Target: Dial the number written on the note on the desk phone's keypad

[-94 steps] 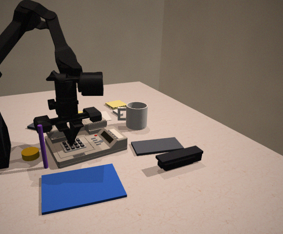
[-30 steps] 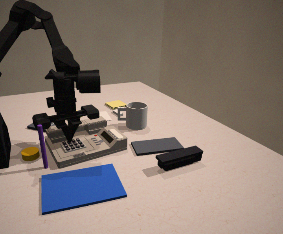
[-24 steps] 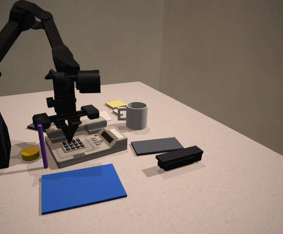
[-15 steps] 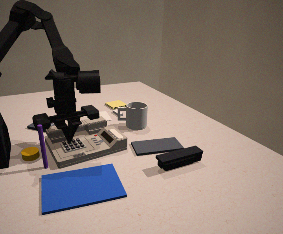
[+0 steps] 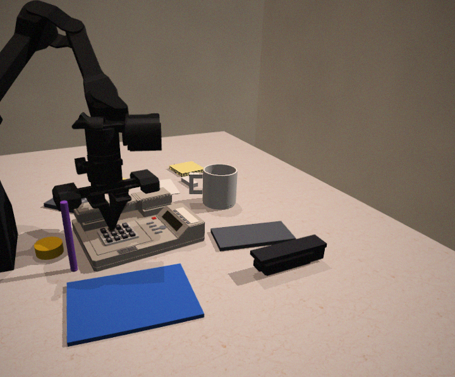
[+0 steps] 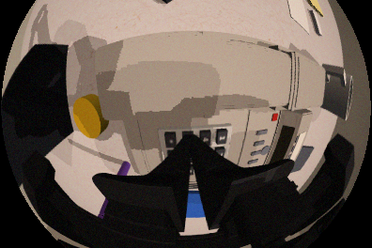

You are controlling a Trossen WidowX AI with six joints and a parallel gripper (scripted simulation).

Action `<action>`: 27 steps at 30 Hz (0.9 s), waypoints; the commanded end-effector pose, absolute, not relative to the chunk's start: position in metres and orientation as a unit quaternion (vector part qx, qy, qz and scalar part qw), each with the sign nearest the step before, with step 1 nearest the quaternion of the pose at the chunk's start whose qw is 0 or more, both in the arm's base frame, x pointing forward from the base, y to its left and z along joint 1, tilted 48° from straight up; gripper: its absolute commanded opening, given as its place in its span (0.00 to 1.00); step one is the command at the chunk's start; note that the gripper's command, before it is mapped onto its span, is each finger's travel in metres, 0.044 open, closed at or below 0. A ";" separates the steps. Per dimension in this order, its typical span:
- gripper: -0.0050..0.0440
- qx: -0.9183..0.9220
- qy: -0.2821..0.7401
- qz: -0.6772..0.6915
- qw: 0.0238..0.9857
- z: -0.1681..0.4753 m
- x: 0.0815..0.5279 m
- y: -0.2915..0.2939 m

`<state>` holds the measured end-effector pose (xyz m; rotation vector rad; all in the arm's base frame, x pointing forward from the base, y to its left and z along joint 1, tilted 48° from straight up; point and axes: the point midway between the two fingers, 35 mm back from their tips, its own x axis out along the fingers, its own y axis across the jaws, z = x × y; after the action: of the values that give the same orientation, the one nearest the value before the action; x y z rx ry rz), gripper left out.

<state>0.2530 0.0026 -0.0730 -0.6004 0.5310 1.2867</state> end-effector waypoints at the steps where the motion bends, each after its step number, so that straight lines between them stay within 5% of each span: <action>1: 0.00 -0.269 0.241 0.586 0.725 -0.074 0.252 0.004; 27: 0.00 -0.269 0.241 0.586 0.725 -0.071 0.246 -0.027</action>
<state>0.2464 -0.0284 -0.0644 -0.5974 0.5287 1.2829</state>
